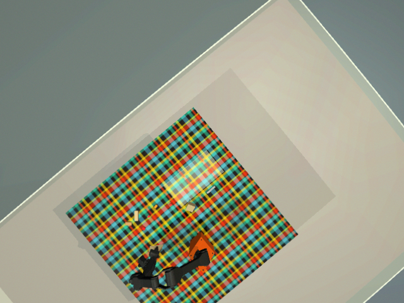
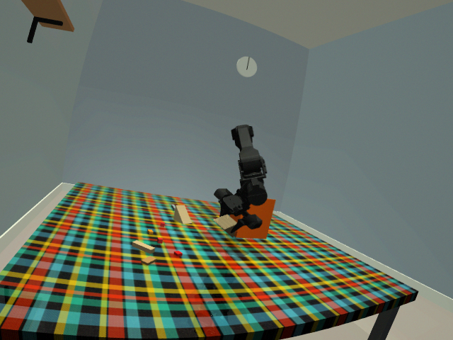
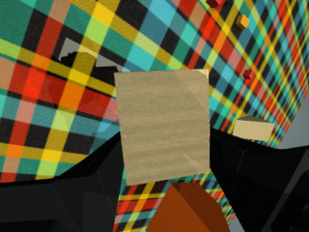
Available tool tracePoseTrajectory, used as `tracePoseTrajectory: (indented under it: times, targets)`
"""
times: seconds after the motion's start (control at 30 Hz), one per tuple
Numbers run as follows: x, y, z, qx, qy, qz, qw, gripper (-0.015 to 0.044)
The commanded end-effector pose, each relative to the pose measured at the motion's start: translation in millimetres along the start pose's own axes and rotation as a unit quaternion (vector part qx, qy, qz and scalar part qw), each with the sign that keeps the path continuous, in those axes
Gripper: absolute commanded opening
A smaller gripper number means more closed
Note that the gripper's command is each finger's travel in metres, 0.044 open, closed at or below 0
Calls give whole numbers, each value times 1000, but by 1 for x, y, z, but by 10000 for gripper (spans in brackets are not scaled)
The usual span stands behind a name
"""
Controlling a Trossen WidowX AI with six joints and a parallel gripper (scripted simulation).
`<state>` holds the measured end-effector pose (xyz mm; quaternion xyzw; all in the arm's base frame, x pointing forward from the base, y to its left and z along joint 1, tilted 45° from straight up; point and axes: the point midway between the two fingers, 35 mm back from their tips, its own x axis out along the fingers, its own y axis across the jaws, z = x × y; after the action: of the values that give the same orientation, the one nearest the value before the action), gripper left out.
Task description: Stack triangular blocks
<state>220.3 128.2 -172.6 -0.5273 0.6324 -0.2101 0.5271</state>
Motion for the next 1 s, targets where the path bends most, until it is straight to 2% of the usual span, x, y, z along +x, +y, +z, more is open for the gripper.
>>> tracePoseTrajectory:
  times: [0.0,0.47,0.97]
  targets:
    - [-3,0,2,76,3,7,997,0]
    - [-3,-1,3,312,25,17,950,0]
    - [-3,-3,4,544,52,15,837,0]
